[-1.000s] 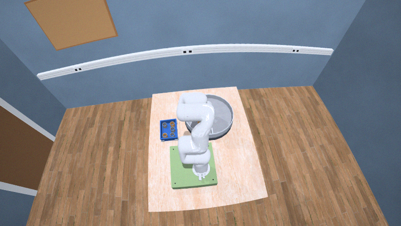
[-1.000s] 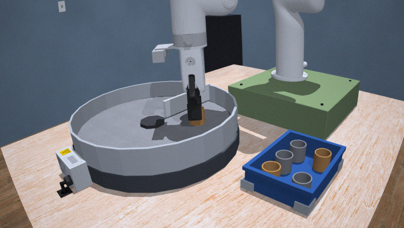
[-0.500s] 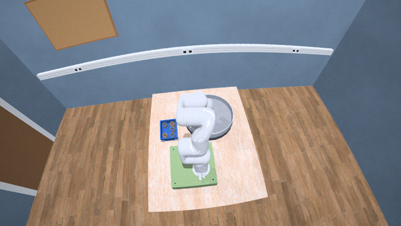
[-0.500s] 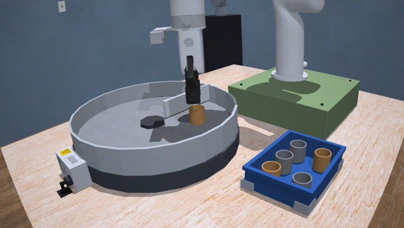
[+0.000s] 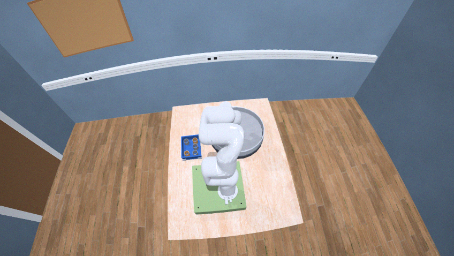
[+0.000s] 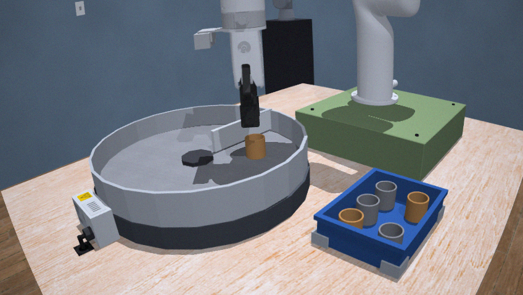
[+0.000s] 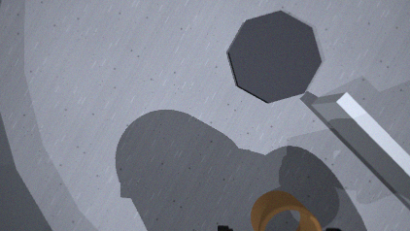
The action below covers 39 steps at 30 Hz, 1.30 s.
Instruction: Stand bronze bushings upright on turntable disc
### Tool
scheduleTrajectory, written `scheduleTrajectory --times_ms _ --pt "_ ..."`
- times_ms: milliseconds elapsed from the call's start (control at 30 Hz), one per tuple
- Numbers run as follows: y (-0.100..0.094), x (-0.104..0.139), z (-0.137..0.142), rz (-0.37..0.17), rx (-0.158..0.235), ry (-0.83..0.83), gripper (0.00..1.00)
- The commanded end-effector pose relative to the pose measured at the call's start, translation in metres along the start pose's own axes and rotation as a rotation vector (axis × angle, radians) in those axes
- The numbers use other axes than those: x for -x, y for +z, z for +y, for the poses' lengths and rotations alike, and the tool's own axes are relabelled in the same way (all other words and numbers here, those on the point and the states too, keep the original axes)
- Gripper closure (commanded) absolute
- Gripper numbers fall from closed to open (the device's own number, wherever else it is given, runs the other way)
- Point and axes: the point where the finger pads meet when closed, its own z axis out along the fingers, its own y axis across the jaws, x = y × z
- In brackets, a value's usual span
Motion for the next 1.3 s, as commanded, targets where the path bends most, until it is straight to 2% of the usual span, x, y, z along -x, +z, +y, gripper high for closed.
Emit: scheduleTrajectory --times_ms 0,67,100,200,567,633,667,900,1267 --pt "-0.001 0.003 -0.003 0.003 -0.003 0.0 0.52" --pt "-0.001 0.003 -0.003 0.003 -0.003 0.0 0.52" --pt "-0.001 0.01 -0.008 0.003 -0.003 0.0 0.52" --pt "-0.002 0.062 -0.04 0.002 -0.003 0.0 0.52" --pt "-0.001 0.169 -0.101 -0.001 -0.003 0.0 0.52" --pt "-0.001 0.169 -0.101 -0.001 -0.003 0.0 0.52" --pt "-0.002 0.199 -0.119 -0.001 -0.003 0.0 0.52" --pt "-0.003 0.262 -0.16 -0.001 -0.003 0.0 0.52" --pt "-0.004 0.276 -0.173 -0.002 -0.002 0.0 0.52"
